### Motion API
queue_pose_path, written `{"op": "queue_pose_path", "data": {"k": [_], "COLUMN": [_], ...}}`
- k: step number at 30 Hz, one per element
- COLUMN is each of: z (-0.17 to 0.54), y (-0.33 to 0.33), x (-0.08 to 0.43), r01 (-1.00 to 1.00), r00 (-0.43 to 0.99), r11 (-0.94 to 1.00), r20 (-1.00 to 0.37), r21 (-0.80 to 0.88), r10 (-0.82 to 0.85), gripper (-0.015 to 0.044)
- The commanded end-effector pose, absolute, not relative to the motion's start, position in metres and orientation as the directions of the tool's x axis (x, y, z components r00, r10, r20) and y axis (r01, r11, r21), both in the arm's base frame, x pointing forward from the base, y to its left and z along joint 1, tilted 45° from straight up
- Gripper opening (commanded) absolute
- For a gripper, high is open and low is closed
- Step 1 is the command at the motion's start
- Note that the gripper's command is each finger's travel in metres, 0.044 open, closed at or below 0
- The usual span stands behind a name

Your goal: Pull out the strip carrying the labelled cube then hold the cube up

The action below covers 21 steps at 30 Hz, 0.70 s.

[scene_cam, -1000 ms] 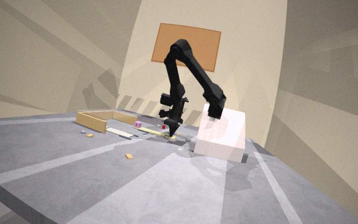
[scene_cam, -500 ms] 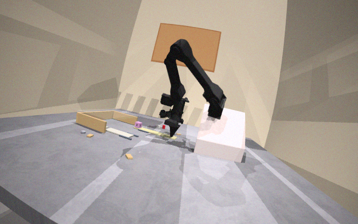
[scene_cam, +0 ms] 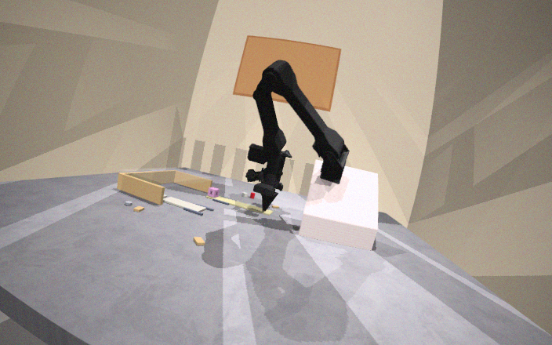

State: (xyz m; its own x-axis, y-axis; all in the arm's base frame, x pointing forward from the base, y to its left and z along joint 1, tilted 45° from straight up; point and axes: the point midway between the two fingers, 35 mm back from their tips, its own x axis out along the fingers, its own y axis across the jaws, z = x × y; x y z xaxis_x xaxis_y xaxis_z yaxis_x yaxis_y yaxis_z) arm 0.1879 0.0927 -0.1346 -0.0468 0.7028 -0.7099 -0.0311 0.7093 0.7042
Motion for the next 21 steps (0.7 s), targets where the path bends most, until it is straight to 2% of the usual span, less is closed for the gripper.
{"op": "queue_pose_path", "data": {"k": [1, 16, 17, 21], "z": [-0.136, -0.136, -0.134, -0.111], "y": [0.095, 0.095, 0.091, 0.068], "x": [0.176, 0.176, 0.188, 0.192], "r01": [-0.02, -0.02, -0.03, -0.023], "r00": [-0.078, -0.078, -0.048, -0.071], "r11": [0.712, 0.712, 0.71, 0.715], "r20": [-0.712, -0.712, -0.71, -0.714], "r21": [0.701, 0.701, 0.704, 0.699], "r10": [0.698, 0.698, 0.702, 0.696], "gripper": [0.0, 0.0, 0.0, 0.0]}}
